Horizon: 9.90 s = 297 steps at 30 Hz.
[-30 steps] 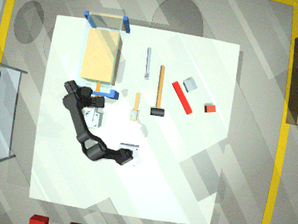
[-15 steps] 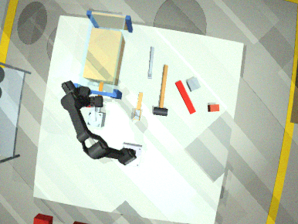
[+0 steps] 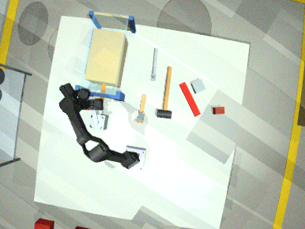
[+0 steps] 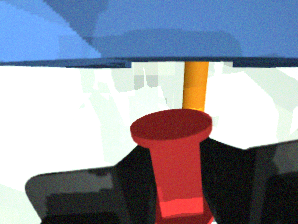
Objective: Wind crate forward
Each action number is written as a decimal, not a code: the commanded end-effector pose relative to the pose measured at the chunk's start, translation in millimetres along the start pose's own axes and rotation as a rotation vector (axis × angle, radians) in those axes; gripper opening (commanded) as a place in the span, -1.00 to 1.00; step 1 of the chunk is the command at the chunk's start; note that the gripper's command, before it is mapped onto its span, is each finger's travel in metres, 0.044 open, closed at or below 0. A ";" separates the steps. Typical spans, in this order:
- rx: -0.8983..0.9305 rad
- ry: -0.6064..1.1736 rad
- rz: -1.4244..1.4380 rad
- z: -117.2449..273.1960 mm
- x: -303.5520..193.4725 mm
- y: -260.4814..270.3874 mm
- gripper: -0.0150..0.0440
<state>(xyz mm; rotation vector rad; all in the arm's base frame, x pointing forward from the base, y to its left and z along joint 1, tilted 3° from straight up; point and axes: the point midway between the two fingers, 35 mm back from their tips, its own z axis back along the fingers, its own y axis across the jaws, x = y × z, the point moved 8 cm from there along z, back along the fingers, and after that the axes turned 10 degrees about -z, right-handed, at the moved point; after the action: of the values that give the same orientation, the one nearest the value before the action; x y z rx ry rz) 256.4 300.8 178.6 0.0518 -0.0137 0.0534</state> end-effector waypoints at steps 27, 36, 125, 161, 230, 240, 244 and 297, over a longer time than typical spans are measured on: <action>0.029 0.023 0.029 0.6 -37.8 41.9 -0.49; 0.030 0.024 0.029 1.0 -47.8 47.8 -0.49; 0.029 0.033 0.028 2.6 -157.9 35.2 -0.49; 0.026 0.036 0.028 1.8 -185.4 -2.7 -0.49; 0.018 0.034 0.028 -1.7 -171.6 -101.8 -0.49; 0.017 0.033 0.028 -2.2 -162.7 -111.7 -0.49; 0.017 0.033 0.028 -2.4 -158.8 -115.3 -0.49; 0.014 0.027 0.029 -4.6 -95.2 -140.6 -0.49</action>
<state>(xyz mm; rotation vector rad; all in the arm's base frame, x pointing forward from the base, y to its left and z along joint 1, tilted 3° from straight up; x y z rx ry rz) 157.7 155.9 166.5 0.0758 0.0374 0.0927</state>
